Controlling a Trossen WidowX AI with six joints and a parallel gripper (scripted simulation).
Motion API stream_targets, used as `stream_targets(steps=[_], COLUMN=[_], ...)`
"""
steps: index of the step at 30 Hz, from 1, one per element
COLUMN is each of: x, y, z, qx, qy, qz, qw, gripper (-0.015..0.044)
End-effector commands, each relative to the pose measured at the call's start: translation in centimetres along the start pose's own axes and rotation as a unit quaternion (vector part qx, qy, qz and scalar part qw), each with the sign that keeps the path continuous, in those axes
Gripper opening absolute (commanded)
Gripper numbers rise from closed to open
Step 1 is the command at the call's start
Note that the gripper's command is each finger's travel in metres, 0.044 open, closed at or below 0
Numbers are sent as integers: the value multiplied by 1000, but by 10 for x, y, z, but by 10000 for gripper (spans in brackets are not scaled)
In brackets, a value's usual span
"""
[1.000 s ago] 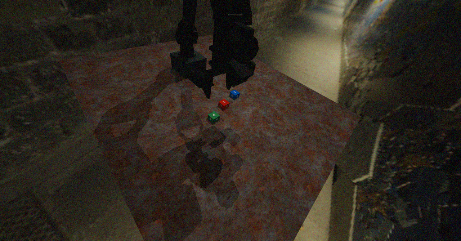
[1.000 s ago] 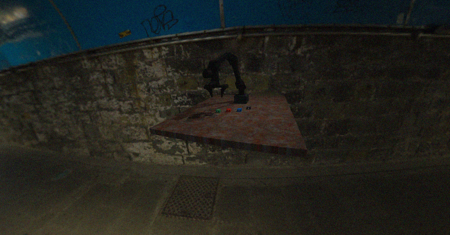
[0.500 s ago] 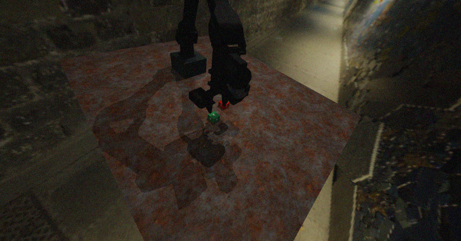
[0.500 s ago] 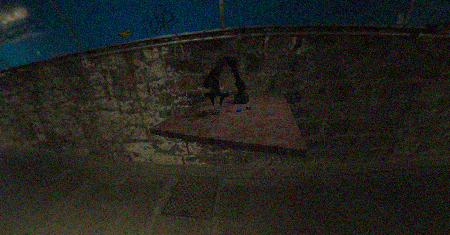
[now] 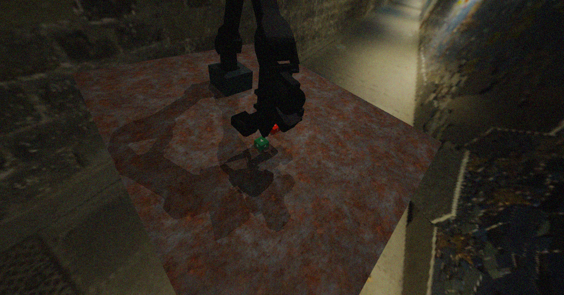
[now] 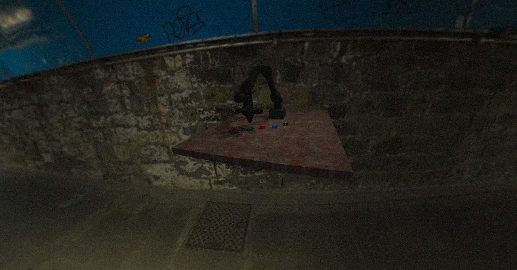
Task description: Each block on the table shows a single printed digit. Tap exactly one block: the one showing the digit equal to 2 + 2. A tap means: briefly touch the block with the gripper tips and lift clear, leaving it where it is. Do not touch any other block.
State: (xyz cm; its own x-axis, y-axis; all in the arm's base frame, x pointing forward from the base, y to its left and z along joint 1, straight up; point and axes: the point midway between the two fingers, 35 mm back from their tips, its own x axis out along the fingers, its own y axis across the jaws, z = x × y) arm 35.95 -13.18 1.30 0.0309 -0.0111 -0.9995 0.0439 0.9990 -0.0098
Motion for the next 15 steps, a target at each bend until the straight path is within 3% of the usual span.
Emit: stream_targets(steps=[1,15], x=[2,24], y=[0,0], z=[0,0], qx=[-3,-3], qy=[0,0], qz=[0,0], qw=[1000,1000], gripper=[20,20])
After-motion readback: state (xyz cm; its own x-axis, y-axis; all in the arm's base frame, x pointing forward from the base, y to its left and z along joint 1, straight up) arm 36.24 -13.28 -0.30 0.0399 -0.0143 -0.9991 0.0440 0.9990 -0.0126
